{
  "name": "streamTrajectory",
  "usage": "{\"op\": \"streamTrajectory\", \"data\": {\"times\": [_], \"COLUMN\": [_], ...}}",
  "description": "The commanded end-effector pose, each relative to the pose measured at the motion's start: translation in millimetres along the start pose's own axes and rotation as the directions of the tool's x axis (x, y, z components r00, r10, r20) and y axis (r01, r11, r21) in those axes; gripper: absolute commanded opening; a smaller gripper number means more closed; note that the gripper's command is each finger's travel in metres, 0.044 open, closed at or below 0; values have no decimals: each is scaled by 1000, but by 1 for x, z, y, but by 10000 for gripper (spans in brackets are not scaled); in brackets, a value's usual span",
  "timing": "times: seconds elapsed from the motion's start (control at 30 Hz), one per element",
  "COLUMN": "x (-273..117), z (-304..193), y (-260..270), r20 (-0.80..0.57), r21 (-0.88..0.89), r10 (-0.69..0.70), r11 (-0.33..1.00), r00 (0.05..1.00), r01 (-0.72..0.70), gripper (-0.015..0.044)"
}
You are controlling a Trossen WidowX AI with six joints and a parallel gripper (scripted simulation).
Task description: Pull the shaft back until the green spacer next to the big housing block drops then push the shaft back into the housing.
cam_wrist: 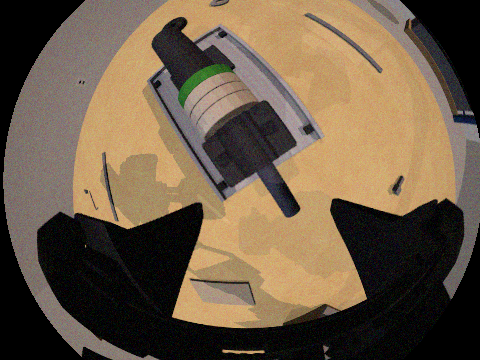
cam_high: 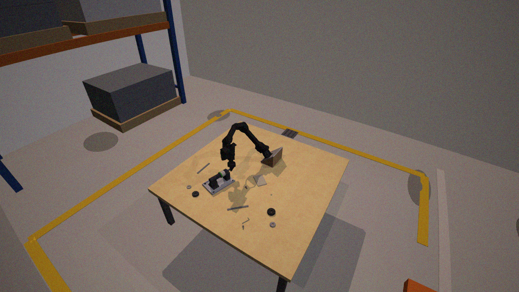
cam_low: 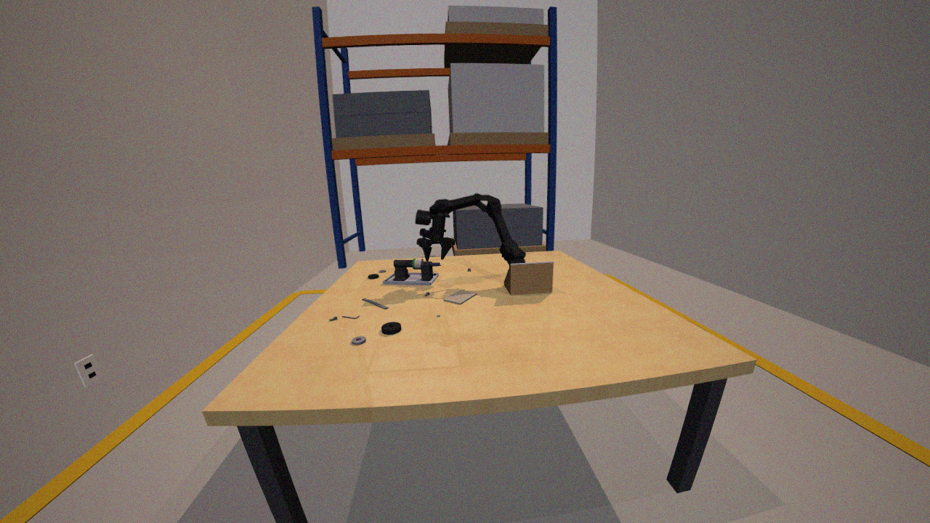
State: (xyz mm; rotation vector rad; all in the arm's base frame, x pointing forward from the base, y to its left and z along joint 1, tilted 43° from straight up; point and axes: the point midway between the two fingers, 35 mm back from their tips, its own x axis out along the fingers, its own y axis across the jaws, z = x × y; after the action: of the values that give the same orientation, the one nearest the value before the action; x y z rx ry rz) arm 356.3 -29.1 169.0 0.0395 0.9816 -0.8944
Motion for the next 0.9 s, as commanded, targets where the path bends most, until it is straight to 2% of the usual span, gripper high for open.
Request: {"op": "streamTrajectory", "data": {"times": [0.0, 0.13, 0.27, 0.37, 0.5, 0.53, 0.6, 0.87], "x": [3, 5, 6, 7, 6, 6, 6, 6], "z": [-6, -11, -16, -22, -30, -33, -34, -34], "y": [1, -2, -8, -15, -26, -29, -31, -31], "r20": [81, 181, 287, 368, 475, 496, 513, 513], "r21": [435, 795, 948, 909, 678, 613, 558, 558], "r10": [93, 167, 226, 259, 287, 291, 293, 293], "r11": [893, 556, 75, -304, -722, -785, -828, -828], "r00": [992, 969, 931, 893, 832, 818, 807, 807], "r01": [-119, -244, -310, -286, -137, -92, -53, -53], "gripper": [440, 440, 440, 440, 440, 440, 440, 440]}}
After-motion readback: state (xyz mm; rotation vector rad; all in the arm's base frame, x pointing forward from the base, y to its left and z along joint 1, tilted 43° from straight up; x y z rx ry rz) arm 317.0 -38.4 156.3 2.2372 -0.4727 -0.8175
